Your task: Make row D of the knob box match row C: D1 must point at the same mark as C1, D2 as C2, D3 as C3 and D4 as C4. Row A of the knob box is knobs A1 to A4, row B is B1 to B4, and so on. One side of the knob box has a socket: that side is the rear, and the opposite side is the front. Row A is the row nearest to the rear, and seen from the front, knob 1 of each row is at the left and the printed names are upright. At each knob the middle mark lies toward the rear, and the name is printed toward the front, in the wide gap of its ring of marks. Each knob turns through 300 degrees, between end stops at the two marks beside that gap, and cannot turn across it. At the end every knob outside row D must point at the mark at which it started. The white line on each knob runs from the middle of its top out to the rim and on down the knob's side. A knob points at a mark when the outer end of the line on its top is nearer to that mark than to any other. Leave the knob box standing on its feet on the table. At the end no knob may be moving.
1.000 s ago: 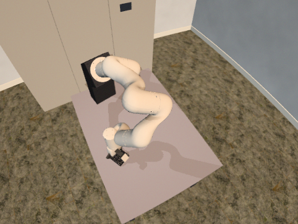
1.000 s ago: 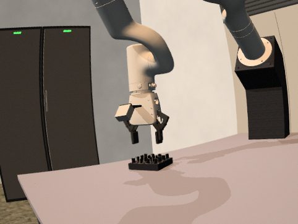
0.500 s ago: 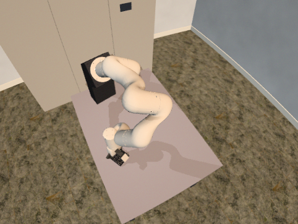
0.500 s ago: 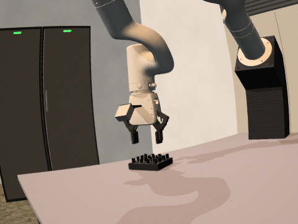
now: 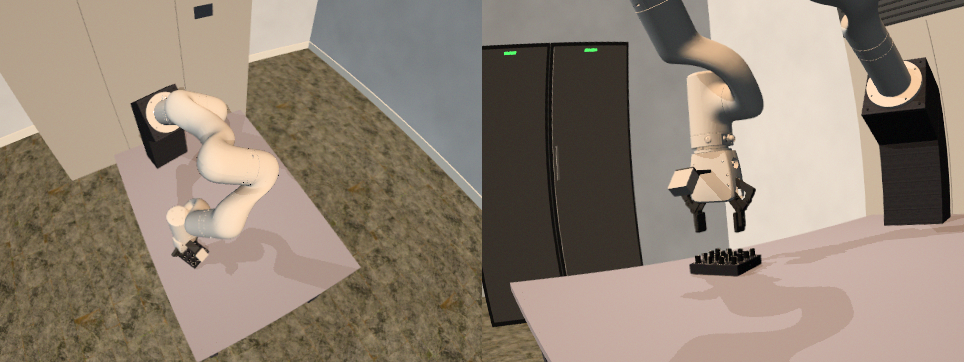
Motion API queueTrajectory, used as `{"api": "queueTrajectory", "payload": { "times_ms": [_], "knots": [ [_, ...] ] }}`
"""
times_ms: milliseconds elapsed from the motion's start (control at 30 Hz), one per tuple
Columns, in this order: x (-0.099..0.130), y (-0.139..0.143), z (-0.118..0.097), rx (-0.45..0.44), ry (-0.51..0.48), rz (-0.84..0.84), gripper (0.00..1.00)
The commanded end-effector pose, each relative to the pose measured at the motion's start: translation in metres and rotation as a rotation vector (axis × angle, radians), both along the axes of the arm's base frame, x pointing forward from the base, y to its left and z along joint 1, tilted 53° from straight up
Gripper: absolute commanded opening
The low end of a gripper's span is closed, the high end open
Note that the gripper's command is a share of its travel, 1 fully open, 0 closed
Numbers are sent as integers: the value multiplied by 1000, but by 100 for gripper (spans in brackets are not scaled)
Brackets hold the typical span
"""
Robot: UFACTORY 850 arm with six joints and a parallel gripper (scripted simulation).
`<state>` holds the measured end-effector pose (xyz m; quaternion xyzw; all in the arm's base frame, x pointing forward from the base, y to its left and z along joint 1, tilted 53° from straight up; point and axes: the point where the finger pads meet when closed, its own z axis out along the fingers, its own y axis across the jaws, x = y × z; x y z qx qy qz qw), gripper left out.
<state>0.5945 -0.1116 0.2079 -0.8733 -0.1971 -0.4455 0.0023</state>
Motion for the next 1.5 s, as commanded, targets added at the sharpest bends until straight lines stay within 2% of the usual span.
{"api": "queueTrajectory", "payload": {
  "times_ms": [0,367,867,1467],
  "knots": [
    [-1,-1,-1,1,-1,0,100],
    [-6,-5,-9,3,-2,1,100],
    [-21,-17,-34,3,-1,1,100],
    [-25,-20,-41,3,-1,1,100]
  ]
}}
